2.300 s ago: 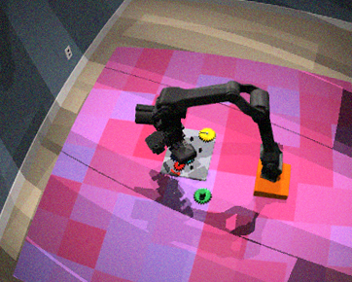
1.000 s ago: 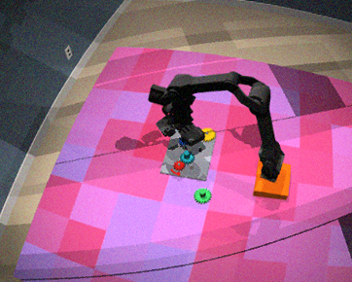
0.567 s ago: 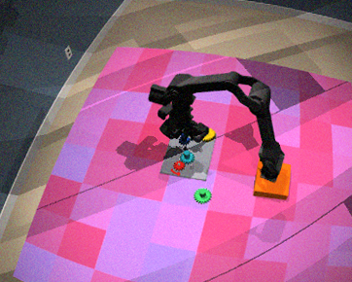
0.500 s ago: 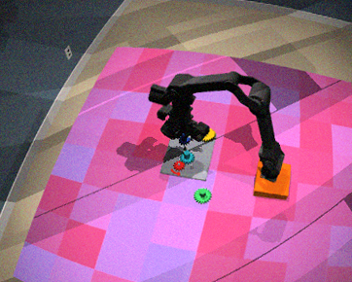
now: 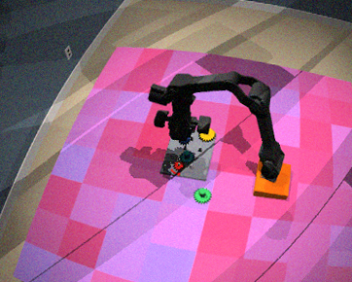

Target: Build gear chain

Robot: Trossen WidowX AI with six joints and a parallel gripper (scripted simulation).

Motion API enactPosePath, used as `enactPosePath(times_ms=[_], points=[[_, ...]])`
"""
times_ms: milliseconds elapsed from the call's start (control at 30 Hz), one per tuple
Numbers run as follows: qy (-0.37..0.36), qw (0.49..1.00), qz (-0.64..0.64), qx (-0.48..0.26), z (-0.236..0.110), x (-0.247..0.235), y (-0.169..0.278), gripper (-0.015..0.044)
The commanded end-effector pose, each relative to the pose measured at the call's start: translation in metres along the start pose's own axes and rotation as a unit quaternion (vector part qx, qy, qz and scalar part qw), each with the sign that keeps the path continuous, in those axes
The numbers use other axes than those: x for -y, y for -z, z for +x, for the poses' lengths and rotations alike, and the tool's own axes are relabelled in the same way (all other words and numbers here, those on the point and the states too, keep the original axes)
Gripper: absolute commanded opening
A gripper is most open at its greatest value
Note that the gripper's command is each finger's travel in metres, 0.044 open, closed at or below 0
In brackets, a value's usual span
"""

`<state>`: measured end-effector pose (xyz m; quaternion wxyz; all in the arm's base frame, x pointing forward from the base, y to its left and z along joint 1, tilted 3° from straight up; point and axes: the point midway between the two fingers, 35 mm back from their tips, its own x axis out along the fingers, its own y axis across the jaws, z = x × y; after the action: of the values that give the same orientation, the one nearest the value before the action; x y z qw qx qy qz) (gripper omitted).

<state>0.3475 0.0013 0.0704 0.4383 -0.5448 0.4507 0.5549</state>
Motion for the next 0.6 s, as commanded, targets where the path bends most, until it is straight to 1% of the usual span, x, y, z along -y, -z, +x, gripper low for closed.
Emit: enactPosePath(times_ms=[0, 167, 400, 567], points=[[-0.001, 0.998, -0.056, -0.002, -0.0002, -0.0003, 0.0006, 0.0000], [-0.001, 0.993, -0.121, -0.002, -0.0003, -0.0002, 0.0006, 0.0000], [-0.001, 0.992, -0.127, -0.002, 0.0005, 0.0000, 0.0006, 0.0000], [-0.002, 0.986, -0.166, -0.002, 0.0050, 0.0000, 0.0003, 0.0000]])
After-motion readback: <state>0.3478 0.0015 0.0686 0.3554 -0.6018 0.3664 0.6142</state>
